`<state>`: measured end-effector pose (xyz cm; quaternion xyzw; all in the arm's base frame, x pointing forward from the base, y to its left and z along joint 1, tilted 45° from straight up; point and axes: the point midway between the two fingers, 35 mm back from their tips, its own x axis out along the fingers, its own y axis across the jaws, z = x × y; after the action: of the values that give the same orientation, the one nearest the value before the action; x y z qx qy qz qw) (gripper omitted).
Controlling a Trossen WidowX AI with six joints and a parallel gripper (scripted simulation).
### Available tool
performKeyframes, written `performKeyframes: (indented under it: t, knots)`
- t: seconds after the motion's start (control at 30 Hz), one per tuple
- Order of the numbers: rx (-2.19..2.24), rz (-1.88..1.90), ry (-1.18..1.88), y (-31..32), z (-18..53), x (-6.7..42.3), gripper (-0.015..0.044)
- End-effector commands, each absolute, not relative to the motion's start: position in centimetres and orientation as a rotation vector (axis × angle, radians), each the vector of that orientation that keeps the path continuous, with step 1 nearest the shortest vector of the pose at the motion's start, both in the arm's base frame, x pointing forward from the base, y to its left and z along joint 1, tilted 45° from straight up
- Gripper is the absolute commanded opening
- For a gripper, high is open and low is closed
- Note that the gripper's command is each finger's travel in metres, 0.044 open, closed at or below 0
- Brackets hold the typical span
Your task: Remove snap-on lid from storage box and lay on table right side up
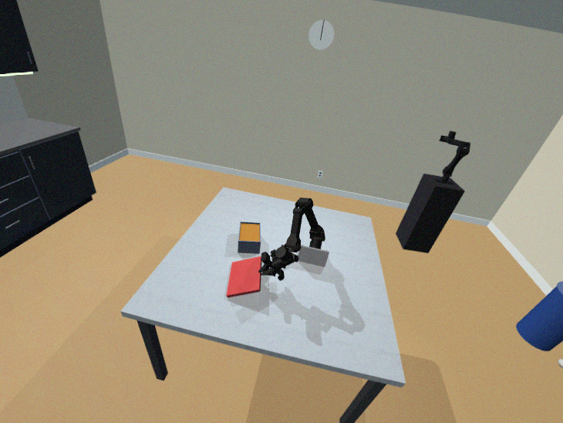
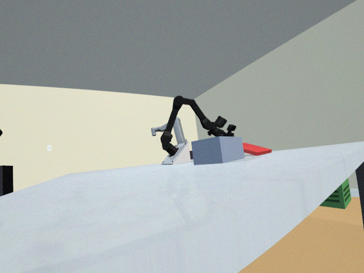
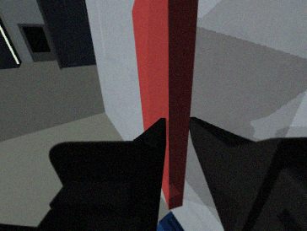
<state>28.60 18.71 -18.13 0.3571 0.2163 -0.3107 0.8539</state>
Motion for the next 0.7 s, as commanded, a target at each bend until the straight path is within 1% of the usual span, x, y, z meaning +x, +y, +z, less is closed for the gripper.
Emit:
performKeyframes:
  t: [0.0, 0.17, 0.2, 0.5, 0.53, 0.57, 0.67]
  knots:
    - [0.730, -0.672, 0.466, 17.6, -18.9, 28.3, 0.0000]
    - [0.730, -0.672, 0.466, 17.3, -19.2, 28.2, 0.0000]
    - [0.745, -0.659, 0.457, 18.3, -18.5, 28.6, 0.0026]
    - [0.730, -0.672, 0.466, 18.4, -18.4, 28.7, 0.0263]
    - [0.730, -0.672, 0.466, 18.4, -18.4, 28.7, 0.0275]
    - [0.730, -0.672, 0.466, 18.4, -18.4, 28.7, 0.0275]
    - [0.730, -0.672, 0.467, 18.3, -18.3, 28.2, 0.0354]
